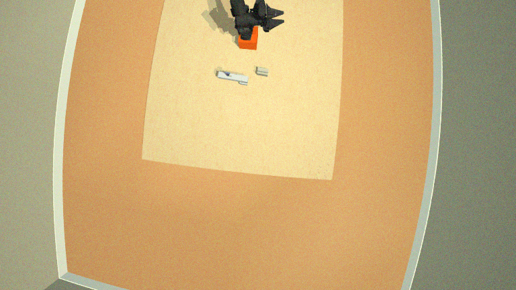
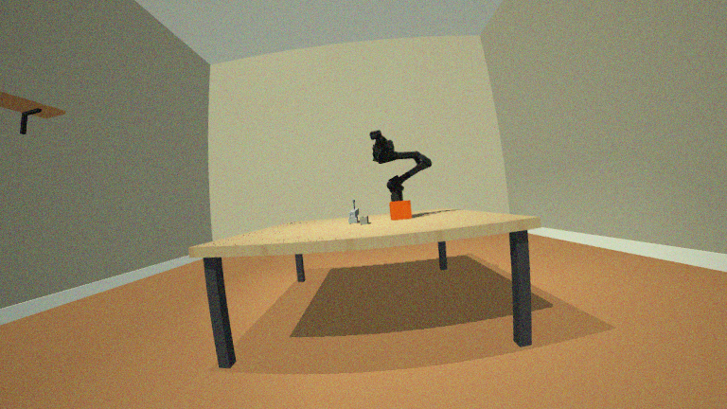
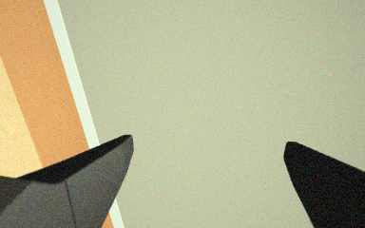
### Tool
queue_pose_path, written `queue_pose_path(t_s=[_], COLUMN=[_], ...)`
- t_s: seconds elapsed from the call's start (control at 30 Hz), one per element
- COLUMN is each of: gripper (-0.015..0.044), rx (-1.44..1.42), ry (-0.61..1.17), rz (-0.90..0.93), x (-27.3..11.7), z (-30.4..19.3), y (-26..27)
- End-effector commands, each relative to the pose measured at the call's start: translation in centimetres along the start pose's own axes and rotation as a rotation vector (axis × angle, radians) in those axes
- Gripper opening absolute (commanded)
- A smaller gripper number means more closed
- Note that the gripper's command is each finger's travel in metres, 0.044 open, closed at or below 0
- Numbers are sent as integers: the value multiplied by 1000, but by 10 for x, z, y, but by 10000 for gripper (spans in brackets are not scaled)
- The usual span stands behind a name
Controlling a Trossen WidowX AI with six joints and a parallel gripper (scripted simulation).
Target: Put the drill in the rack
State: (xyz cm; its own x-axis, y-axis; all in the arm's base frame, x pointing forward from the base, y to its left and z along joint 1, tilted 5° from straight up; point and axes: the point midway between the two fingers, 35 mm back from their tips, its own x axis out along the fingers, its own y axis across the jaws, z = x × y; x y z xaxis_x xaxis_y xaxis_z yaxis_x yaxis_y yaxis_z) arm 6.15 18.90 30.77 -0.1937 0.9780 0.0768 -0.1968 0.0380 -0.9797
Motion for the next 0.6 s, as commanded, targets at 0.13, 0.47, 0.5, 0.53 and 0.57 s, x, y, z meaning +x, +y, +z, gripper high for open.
queue_pose_path(t_s=[0.13,0.47,0.5,0.53,0.57], gripper=[269,6,0,0,0], rx=[0,477,561,644,726], ry=[0,379,450,522,594], rz=[0,-79,-95,-112,-130], x=[0,-16,-22,-29,-37], z=[0,-92,-108,-124,-139], y=[0,-7,-5,-1,3])
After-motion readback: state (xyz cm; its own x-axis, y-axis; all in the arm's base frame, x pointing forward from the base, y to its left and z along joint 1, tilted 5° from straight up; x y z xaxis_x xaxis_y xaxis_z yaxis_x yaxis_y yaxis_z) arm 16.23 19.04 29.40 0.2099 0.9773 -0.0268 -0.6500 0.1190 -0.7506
